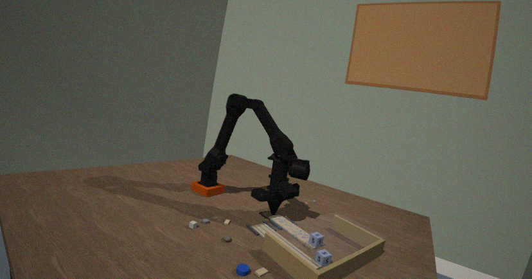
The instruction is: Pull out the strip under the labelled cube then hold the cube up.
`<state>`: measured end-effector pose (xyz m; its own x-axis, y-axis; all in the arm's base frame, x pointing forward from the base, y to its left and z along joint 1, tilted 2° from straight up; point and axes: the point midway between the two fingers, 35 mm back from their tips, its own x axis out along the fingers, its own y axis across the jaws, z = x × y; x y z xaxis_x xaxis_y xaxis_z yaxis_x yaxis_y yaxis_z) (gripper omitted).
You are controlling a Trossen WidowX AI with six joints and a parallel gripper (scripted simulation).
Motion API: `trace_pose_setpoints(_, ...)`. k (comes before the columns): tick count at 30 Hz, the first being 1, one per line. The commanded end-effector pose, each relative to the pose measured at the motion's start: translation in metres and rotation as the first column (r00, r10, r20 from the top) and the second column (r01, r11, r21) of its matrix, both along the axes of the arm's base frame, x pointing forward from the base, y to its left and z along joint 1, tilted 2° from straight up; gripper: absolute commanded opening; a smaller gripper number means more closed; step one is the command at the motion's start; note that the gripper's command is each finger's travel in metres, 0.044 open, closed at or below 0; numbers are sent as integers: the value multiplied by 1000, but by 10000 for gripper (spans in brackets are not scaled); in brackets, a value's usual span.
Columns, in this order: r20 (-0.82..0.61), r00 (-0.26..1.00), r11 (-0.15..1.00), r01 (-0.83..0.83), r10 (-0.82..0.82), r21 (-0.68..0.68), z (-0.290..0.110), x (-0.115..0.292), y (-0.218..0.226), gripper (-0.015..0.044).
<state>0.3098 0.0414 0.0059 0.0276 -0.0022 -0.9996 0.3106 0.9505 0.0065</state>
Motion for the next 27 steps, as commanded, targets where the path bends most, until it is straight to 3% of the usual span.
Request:
trace_pose_setpoints(1, -29, 1000, 1000, -3, 3, 3, -5, -15, 4, 0)
trace_pose_setpoints(27, -32, 999, 1000, -3, 3, 4, -6, -50, 16, 0)
